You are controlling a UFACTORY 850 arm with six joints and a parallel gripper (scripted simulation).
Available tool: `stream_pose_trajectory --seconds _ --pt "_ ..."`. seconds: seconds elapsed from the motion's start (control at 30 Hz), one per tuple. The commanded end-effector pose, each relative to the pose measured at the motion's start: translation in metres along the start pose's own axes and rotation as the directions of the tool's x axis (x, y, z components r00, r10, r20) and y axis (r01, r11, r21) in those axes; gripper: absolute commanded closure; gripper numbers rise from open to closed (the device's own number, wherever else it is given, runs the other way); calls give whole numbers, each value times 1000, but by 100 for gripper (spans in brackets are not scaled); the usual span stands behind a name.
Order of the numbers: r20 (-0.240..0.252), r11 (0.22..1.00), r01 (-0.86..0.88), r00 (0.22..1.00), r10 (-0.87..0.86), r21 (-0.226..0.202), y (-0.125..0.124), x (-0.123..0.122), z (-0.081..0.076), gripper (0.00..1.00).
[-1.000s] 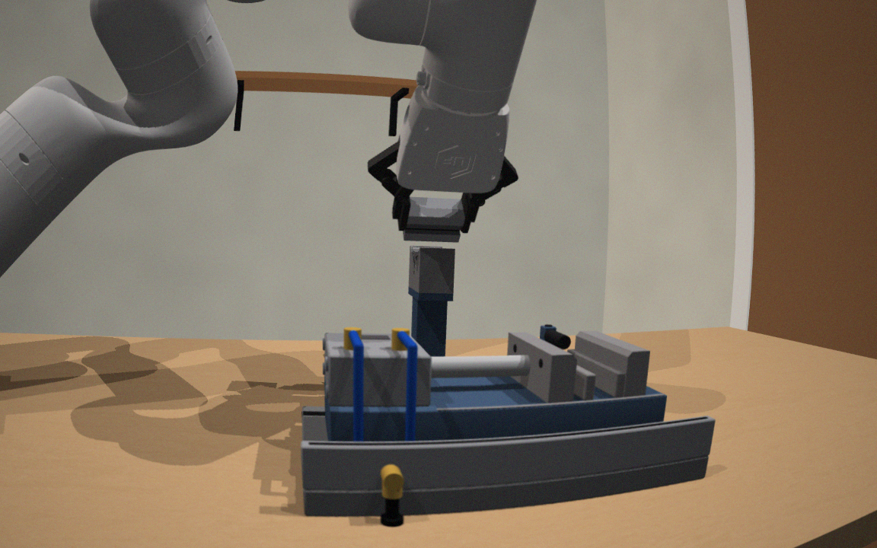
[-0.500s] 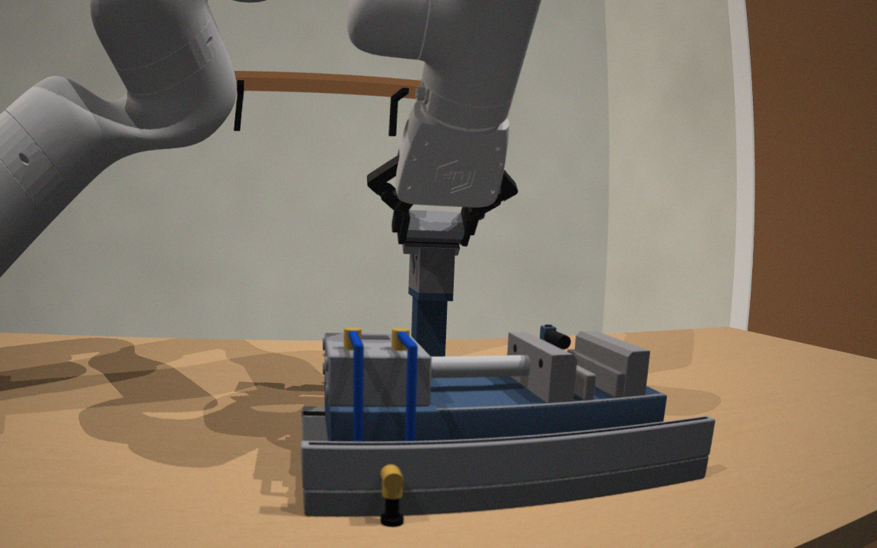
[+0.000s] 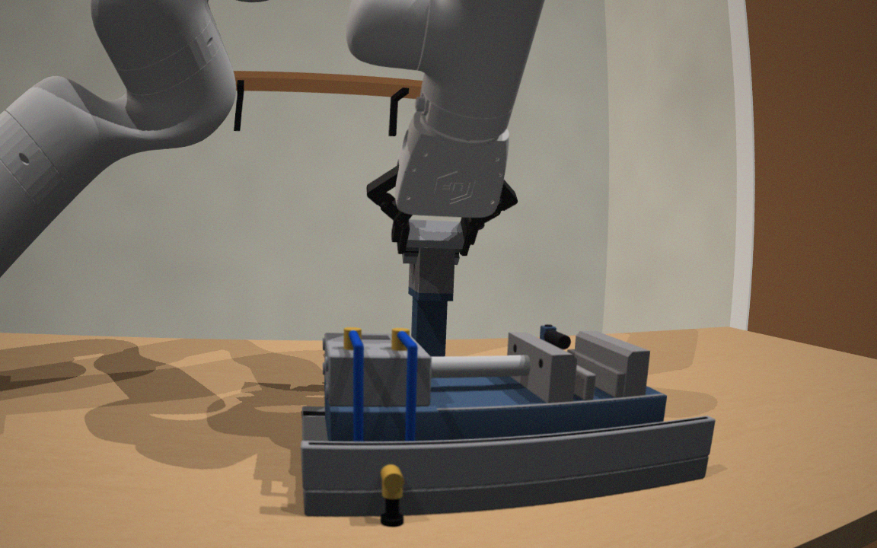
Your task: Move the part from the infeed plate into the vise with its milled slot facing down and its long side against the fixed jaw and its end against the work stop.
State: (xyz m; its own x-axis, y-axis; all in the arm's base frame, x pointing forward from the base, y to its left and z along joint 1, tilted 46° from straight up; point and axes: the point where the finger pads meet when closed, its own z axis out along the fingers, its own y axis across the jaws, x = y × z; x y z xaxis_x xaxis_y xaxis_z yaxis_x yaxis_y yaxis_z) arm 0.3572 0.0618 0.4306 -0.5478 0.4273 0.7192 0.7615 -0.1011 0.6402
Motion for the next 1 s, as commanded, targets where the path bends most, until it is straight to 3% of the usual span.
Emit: stream_pose_trajectory --seconds 0.0,0.97 --pt "0 1000 1 1000 -1 0 0 -2 2 100" --pt "0 1000 1 1000 -1 0 0 -5 5 100"
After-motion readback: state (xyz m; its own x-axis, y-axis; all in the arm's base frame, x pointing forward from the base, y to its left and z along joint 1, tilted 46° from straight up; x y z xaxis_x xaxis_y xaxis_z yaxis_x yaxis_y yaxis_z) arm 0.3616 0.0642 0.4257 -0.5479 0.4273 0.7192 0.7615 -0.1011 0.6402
